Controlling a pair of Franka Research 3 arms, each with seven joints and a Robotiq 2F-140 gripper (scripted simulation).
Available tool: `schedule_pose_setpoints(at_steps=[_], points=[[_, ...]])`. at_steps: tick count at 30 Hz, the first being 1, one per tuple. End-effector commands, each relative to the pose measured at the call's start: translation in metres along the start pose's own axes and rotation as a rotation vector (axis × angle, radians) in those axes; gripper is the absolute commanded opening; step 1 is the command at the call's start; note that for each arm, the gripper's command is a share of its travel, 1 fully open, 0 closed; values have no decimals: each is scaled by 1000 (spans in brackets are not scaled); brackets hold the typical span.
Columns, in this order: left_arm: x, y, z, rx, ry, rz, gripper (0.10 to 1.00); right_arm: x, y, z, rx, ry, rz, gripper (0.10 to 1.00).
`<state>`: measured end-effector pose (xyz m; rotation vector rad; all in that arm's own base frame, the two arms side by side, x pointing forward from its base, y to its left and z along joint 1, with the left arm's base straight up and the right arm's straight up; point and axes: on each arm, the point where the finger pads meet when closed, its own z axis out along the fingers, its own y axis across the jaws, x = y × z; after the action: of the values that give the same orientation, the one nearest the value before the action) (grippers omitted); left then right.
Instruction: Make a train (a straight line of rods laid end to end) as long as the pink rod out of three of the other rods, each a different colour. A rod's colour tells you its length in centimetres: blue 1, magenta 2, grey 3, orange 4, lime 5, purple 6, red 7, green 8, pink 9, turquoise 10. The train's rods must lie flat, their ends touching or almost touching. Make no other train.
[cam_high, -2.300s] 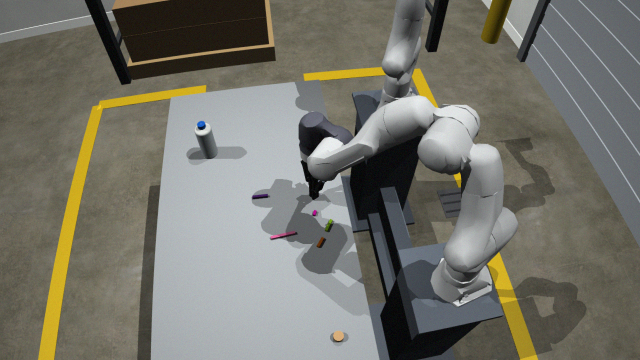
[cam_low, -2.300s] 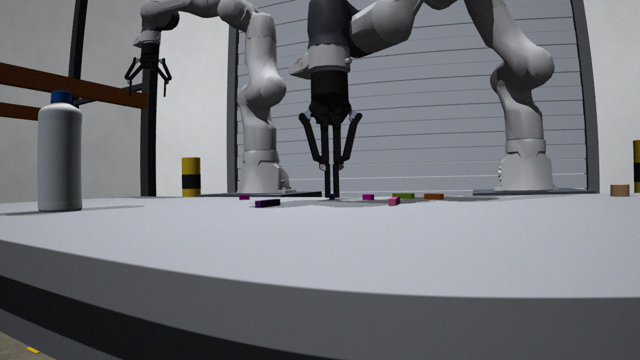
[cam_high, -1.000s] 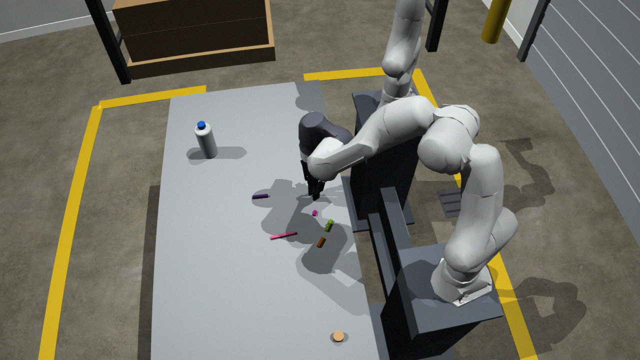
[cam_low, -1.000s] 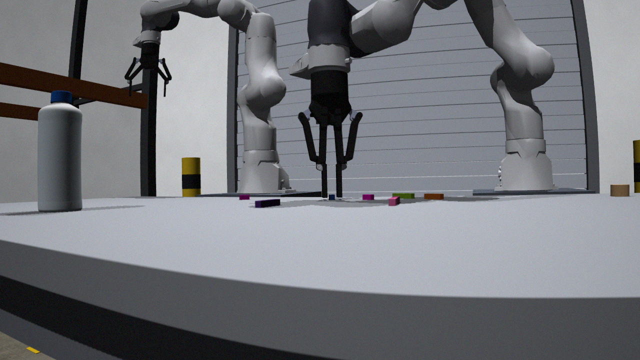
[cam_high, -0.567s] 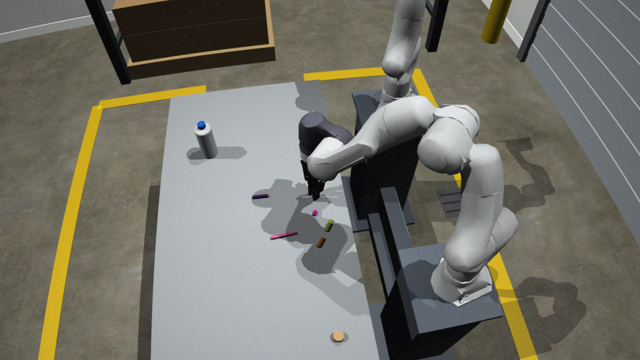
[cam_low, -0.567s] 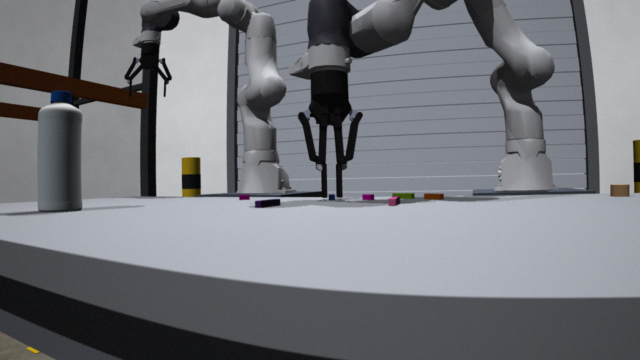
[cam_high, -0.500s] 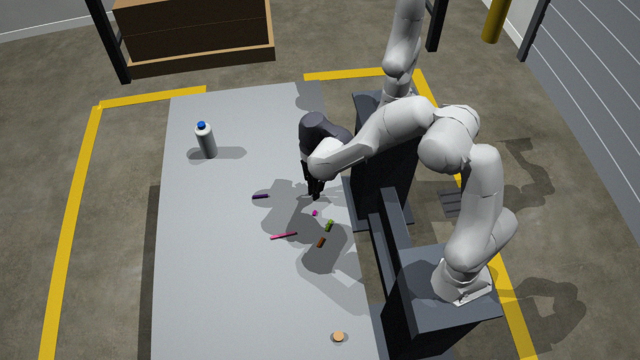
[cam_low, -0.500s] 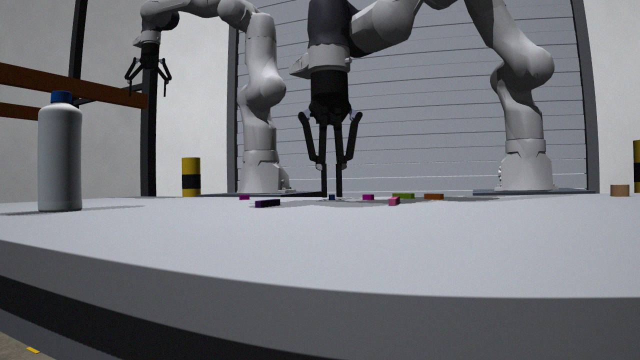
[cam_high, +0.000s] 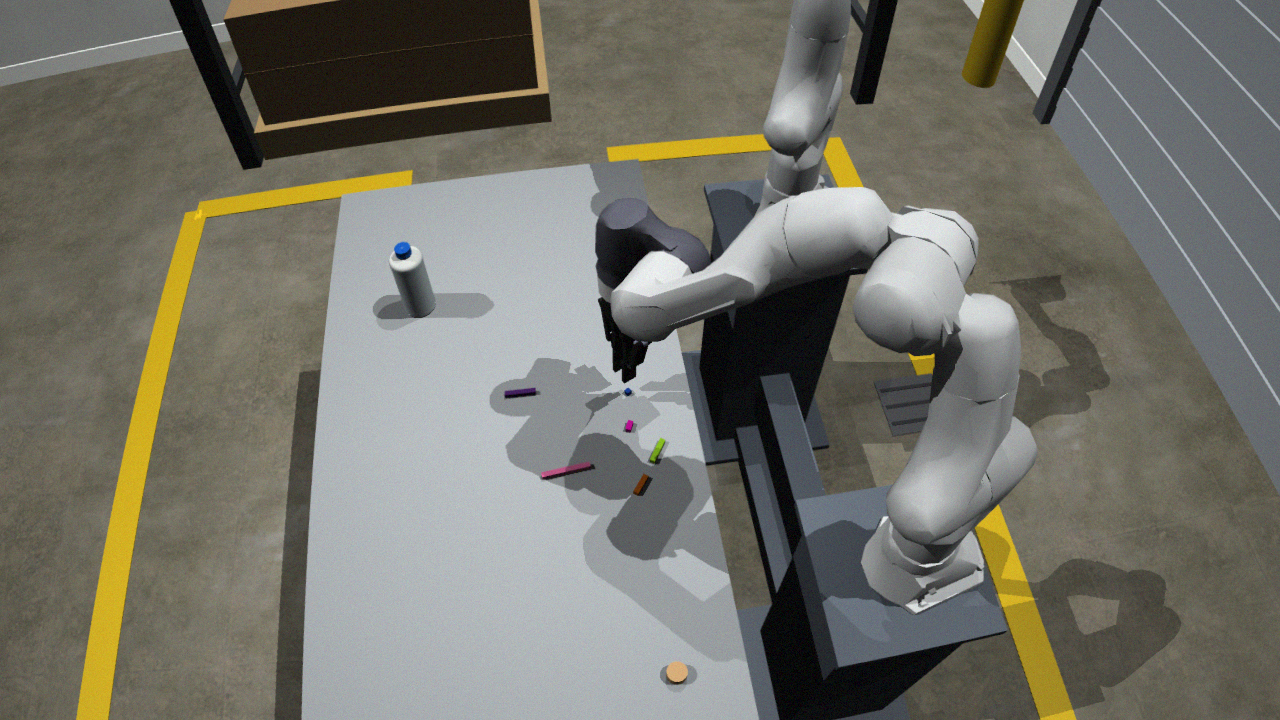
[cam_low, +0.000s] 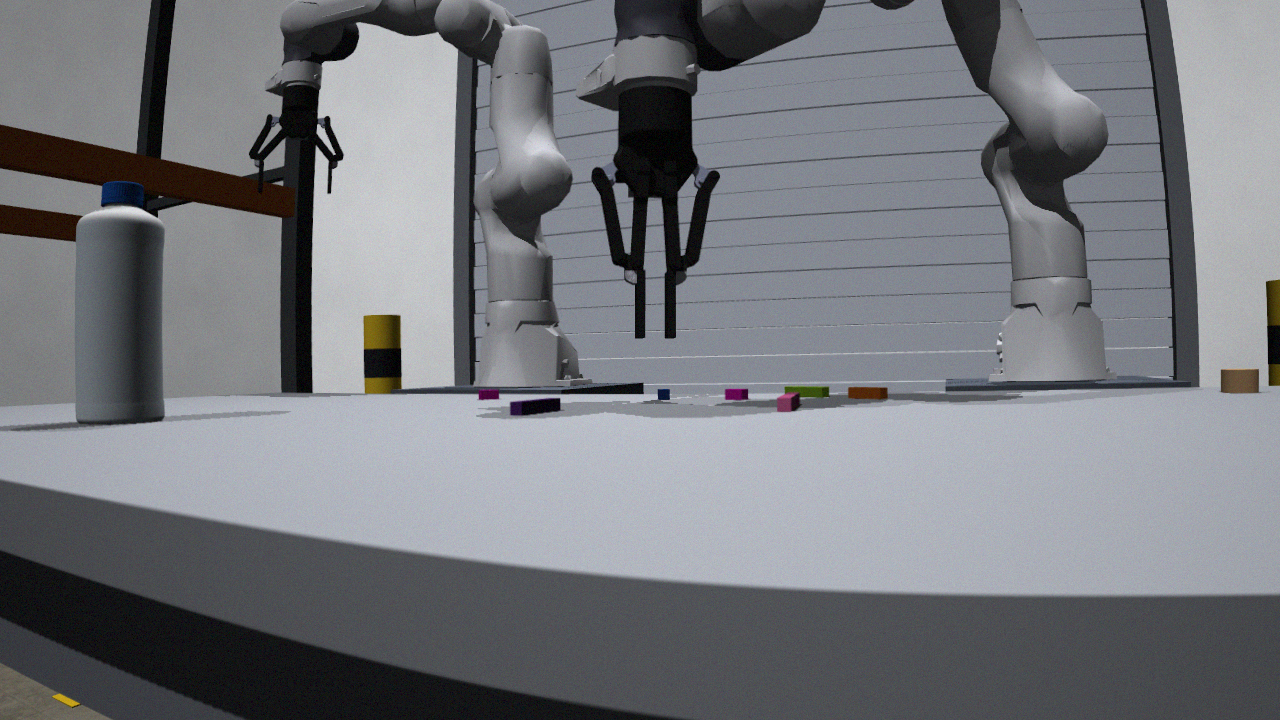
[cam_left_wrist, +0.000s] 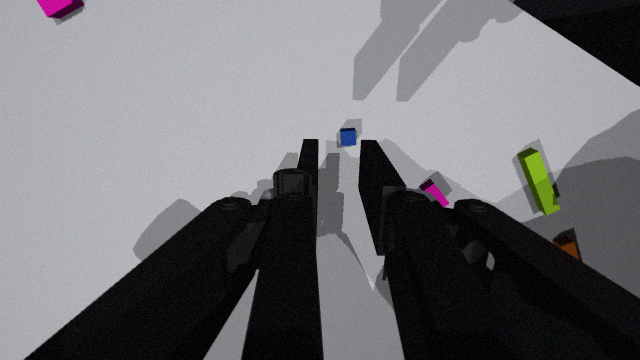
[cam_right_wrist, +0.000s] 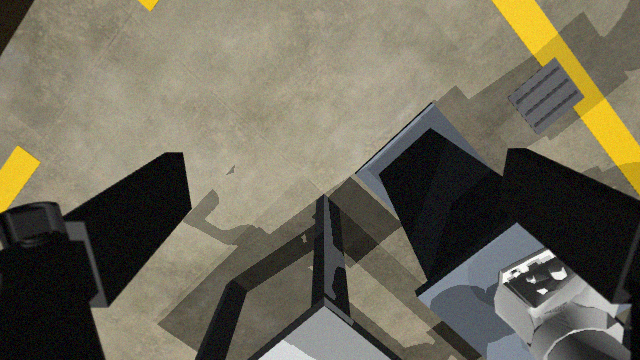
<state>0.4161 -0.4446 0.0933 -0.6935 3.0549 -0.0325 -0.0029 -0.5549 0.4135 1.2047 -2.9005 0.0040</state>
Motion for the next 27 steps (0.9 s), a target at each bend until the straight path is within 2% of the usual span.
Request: schedule_pose_setpoints(at_steps=[1, 7, 12, 13, 27], points=[[2, 6, -12, -22, 4, -11, 231, -1, 0, 1, -2, -2, 6, 1000], [2, 6, -30, -22, 4, -11, 231, -1, 0, 1, -2, -2, 6, 1000], [2, 6, -34, -22, 4, -11, 231, -1, 0, 1, -2, -2, 6, 1000], [2, 6, -34, -22, 4, -11, 1000, -1, 0, 1, -2, -2, 6, 1000], [2, 6, -34, -22, 4, -11, 1000, -1, 0, 1, -2, -2, 6, 1000]])
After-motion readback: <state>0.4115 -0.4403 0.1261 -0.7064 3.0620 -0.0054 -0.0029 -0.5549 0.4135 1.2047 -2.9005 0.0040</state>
